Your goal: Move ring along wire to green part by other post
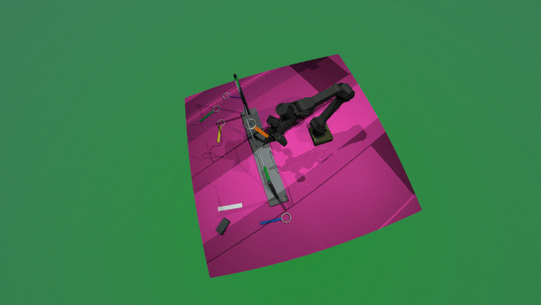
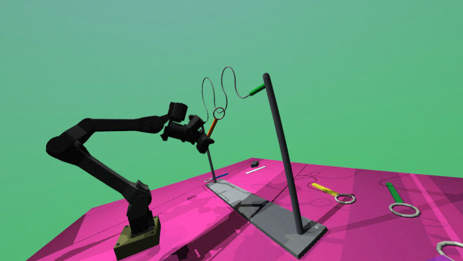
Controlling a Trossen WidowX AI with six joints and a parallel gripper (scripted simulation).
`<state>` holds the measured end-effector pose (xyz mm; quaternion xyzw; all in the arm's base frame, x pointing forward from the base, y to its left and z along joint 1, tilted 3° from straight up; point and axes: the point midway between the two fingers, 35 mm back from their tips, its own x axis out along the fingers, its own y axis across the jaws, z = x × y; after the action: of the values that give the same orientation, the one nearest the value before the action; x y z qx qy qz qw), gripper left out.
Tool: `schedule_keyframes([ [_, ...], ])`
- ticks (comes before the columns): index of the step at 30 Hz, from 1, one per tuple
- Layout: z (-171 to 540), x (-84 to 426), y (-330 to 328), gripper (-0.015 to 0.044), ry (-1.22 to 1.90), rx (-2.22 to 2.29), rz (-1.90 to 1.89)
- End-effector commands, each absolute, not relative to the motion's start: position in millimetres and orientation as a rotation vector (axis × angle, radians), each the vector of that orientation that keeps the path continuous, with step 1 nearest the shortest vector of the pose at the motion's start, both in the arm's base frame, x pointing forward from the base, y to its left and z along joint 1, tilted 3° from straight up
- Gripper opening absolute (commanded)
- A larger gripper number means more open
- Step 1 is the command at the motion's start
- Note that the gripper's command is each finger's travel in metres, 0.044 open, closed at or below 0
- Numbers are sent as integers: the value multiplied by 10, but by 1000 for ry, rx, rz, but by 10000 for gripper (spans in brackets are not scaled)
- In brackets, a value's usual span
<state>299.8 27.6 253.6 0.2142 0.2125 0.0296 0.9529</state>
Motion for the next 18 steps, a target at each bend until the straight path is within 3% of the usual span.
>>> schedule_keyframes([
  [1, 2617, 3002, 378, -150, 415, 511, 82],
  [18, 3027, 3022, 851, -150, 366, 918, 203],
])
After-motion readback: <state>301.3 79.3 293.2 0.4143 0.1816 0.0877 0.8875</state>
